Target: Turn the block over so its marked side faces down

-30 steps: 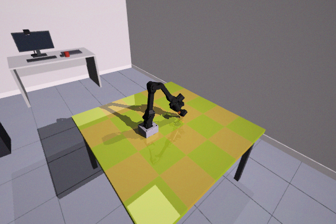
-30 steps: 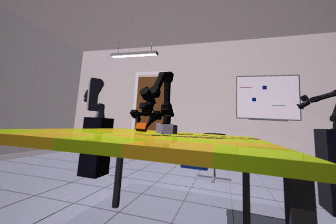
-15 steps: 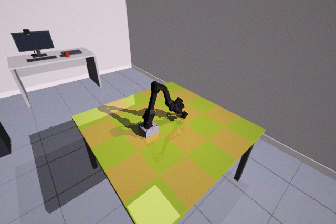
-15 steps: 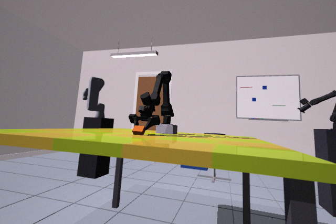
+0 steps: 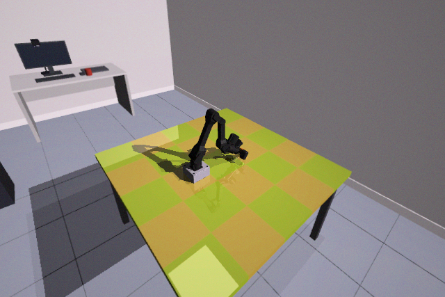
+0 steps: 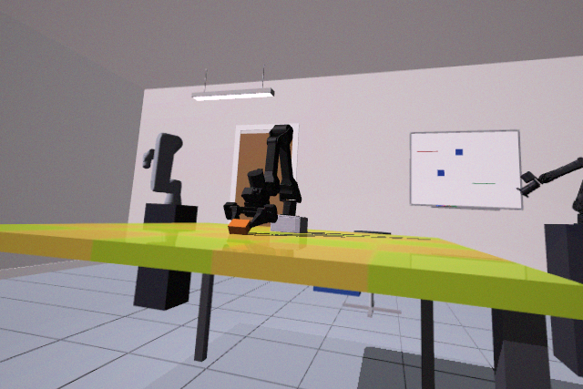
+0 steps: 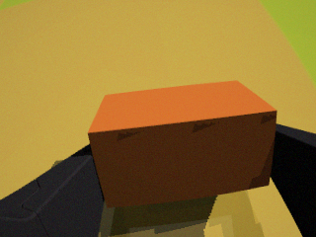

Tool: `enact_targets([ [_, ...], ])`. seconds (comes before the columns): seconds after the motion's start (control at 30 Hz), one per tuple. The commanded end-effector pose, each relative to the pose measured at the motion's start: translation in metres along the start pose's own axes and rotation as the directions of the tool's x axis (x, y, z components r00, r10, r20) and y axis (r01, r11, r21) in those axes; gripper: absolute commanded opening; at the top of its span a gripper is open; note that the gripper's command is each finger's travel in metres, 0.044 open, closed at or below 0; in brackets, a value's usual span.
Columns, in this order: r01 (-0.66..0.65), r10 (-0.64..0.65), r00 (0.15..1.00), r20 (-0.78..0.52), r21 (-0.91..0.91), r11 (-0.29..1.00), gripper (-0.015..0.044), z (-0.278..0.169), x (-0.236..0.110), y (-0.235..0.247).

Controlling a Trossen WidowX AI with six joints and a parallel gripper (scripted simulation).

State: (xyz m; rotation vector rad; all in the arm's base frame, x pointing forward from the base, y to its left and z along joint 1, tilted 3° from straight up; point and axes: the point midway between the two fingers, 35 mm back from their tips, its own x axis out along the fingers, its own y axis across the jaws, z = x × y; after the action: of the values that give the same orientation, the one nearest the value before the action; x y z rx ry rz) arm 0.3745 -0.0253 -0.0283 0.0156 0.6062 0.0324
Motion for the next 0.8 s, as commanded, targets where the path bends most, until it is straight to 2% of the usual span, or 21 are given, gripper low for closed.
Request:
enact_targets([
  [0.0,-0.007,0.006,1.000,0.023,0.008,1.000,0.0000,-0.014,-0.004,0.002],
  [0.33,-0.009,0.008,0.989,0.151,0.004,1.000,0.0000,-0.016,-0.018,0.004],
  [0.77,-0.009,0.008,0.984,0.178,0.004,1.000,0.0000,-0.013,-0.022,0.005],
])
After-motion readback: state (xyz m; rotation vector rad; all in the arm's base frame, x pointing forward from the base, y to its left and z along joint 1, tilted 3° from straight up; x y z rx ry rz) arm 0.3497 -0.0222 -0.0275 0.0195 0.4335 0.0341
